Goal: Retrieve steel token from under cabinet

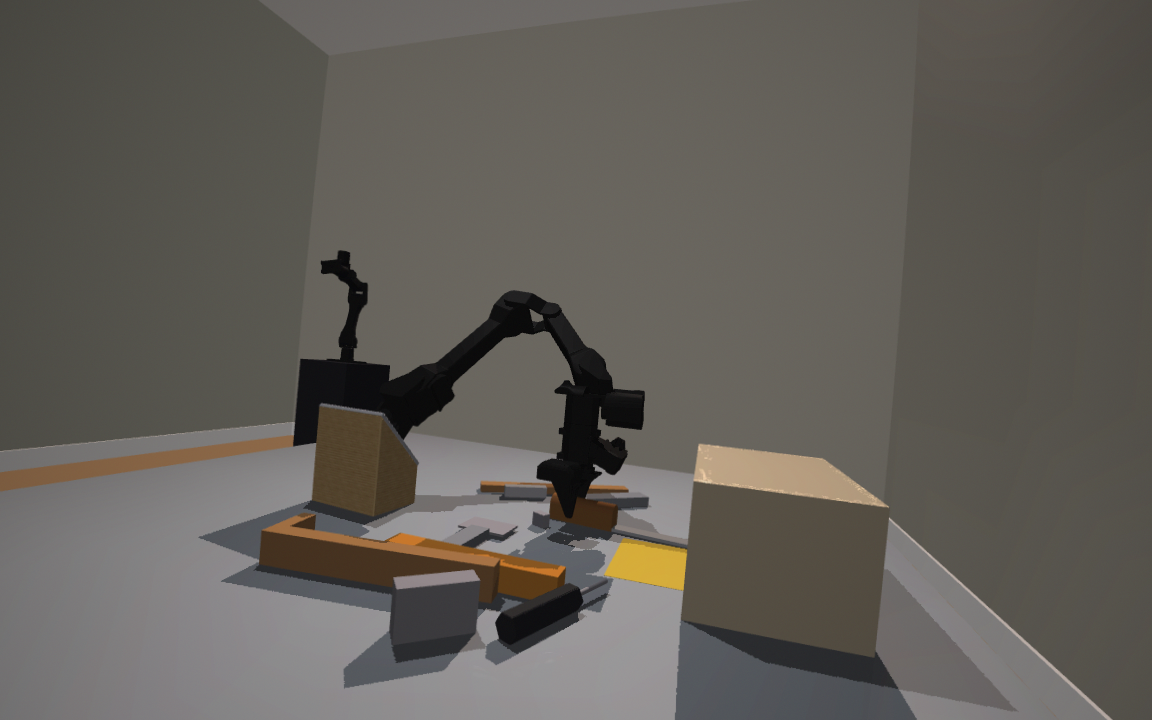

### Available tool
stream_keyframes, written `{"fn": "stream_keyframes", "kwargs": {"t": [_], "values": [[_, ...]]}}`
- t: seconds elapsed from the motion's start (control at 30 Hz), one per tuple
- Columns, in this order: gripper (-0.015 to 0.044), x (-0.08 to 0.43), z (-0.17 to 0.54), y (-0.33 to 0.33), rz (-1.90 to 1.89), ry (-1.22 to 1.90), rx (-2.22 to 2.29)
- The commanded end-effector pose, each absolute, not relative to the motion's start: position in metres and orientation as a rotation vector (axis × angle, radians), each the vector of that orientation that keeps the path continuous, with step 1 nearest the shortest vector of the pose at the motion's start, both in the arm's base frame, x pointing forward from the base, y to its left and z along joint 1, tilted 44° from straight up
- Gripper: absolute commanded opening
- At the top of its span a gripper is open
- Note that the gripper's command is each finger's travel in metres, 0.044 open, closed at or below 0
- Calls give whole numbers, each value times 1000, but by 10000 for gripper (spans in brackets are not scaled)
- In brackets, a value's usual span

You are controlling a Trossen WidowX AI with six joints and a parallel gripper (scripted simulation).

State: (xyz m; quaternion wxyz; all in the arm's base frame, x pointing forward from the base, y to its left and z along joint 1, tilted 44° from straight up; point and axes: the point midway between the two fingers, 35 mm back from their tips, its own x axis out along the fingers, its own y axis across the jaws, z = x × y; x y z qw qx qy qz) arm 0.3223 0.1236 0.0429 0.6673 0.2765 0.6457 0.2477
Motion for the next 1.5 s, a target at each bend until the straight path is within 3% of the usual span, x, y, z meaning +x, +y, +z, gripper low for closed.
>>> {"fn": "stream_keyframes", "kwargs": {"t": [0.0, 1.47], "values": [[0, 328, 44, 124, 567, 1452, 622], [0, 372, 45, 121, 567, 1449, 620]]}}
